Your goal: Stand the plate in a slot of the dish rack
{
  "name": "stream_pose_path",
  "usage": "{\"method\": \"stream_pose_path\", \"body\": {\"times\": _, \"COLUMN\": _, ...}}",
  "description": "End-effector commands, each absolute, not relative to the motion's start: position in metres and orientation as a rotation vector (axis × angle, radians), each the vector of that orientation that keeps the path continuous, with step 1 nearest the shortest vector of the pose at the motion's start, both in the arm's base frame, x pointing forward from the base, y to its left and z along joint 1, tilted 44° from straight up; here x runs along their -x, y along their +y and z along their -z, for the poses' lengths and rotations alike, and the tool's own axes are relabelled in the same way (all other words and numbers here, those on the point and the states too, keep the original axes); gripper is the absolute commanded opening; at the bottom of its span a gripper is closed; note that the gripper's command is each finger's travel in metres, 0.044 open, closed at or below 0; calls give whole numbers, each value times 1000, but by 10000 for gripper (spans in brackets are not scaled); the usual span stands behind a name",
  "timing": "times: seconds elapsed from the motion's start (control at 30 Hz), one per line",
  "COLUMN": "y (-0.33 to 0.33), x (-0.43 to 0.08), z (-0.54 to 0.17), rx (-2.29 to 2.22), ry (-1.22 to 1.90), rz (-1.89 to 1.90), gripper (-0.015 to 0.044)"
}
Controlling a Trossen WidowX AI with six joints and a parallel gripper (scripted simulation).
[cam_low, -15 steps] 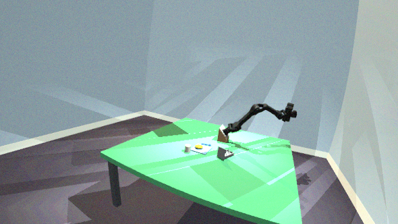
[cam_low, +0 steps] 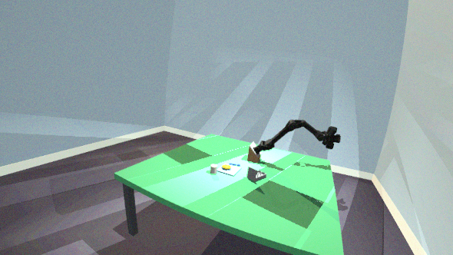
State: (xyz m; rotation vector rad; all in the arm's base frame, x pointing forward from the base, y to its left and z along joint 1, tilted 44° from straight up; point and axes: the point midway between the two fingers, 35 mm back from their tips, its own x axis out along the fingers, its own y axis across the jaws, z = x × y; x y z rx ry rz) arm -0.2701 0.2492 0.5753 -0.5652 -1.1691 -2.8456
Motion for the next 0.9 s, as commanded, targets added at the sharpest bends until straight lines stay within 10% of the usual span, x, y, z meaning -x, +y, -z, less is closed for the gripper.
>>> {"method": "stream_pose_path", "body": {"times": 0.0, "y": 290, "x": 255, "z": -559, "rx": 601, "ry": -1191, "rz": 2968, "gripper": 400}}
{"method": "stream_pose_path", "body": {"times": 0.87, "y": 467, "x": -4, "z": -437, "rx": 697, "ry": -1396, "rz": 3841, "gripper": 400}}
